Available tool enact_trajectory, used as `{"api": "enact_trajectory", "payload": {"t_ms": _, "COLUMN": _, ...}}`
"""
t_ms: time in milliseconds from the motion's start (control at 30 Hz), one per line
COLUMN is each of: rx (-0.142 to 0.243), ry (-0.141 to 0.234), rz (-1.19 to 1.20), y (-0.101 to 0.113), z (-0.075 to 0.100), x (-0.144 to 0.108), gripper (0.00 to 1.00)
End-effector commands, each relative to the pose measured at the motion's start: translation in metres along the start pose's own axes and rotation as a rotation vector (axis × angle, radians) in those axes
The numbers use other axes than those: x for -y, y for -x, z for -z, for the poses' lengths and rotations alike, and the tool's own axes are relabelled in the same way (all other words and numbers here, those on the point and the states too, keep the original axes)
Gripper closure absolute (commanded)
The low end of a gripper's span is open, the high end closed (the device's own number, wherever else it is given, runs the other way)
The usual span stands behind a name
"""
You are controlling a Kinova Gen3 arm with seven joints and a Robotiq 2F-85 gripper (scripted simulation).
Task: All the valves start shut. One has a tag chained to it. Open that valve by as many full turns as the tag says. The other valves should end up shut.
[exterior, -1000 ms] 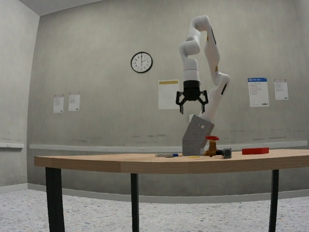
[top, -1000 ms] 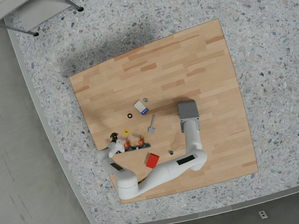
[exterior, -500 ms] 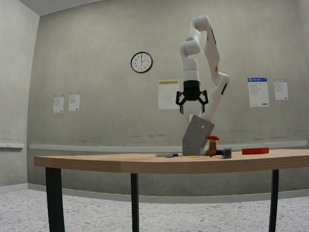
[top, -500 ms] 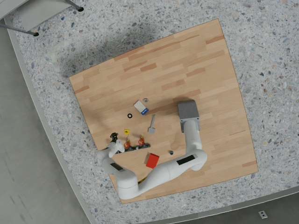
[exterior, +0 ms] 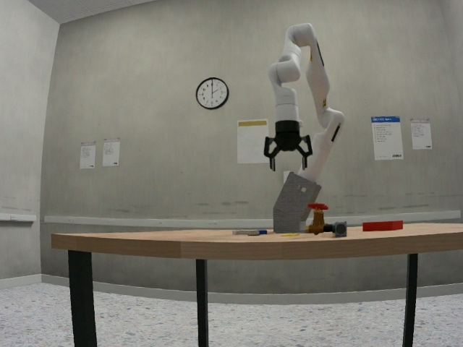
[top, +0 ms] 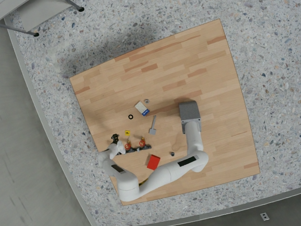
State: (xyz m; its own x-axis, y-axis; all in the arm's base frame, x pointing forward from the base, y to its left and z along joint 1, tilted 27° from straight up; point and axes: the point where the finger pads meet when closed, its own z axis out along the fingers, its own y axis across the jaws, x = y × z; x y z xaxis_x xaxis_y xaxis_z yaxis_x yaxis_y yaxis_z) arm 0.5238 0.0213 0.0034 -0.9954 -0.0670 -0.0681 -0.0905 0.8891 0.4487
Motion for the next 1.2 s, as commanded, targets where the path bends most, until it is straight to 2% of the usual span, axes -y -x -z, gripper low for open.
{"api": "enact_trajectory", "payload": {"t_ms": 0, "rx": 0.002, "ry": -0.001, "rz": -0.026, "y": 0.001, "z": 0.000, "x": -0.001, "gripper": 0.00}}
{"api": "enact_trajectory", "payload": {"t_ms": 233, "rx": 0.005, "ry": 0.001, "rz": -0.119, "y": 0.001, "z": -0.003, "x": -0.006, "gripper": 0.00}}
{"api": "enact_trajectory", "payload": {"t_ms": 633, "rx": 0.013, "ry": 0.008, "rz": -0.541, "y": 0.003, "z": -0.020, "x": -0.032, "gripper": 0.00}}
{"api": "enact_trajectory", "payload": {"t_ms": 700, "rx": 0.013, "ry": 0.008, "rz": -0.541, "y": 0.003, "z": -0.020, "x": -0.032, "gripper": 0.00}}
{"api": "enact_trajectory", "payload": {"t_ms": 1167, "rx": 0.024, "ry": 0.019, "rz": -1.140, "y": 0.005, "z": -0.044, "x": -0.069, "gripper": 0.00}}
